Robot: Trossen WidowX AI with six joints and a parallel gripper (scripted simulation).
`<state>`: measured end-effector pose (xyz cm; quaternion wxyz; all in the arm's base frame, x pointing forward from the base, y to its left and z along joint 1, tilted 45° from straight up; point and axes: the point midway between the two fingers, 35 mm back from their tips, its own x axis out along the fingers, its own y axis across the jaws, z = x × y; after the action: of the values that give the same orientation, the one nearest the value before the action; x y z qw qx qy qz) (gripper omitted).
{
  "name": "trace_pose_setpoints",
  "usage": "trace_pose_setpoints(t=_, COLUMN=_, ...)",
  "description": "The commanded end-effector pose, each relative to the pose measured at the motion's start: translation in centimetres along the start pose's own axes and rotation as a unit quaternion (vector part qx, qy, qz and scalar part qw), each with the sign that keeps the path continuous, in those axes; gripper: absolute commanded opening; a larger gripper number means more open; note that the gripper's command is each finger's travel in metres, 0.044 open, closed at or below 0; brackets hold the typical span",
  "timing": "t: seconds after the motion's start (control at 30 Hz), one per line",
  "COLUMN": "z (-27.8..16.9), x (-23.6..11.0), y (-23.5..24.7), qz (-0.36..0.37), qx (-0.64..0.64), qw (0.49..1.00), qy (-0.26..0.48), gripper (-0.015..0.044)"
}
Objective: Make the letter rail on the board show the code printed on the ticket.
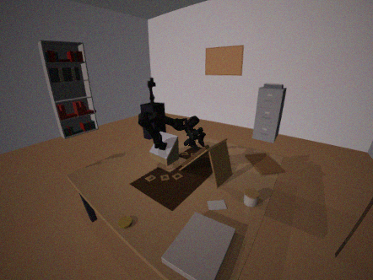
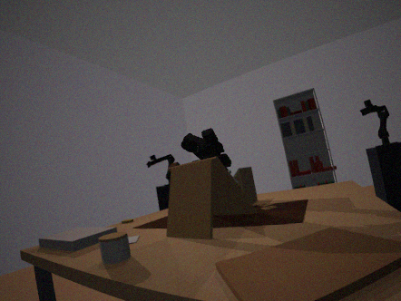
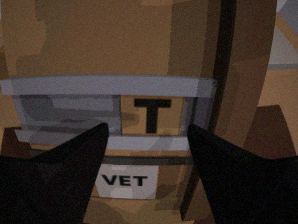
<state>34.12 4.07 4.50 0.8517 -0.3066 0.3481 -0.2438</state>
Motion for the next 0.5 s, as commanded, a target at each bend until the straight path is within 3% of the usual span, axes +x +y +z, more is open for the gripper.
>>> trace_pose_setpoints(t=0.0, z=0.01, x=-0.33, y=-0.02, qz=-0.002, qx=0.002, qw=1.0, qy=0.0, gripper=0.0295)
trace_pose_setpoints(t=0.47, z=-0.05, x=-1.24, y=0.09, qz=-0.002, qx=0.001, qw=1.0, qy=0.0, gripper=0.0295)
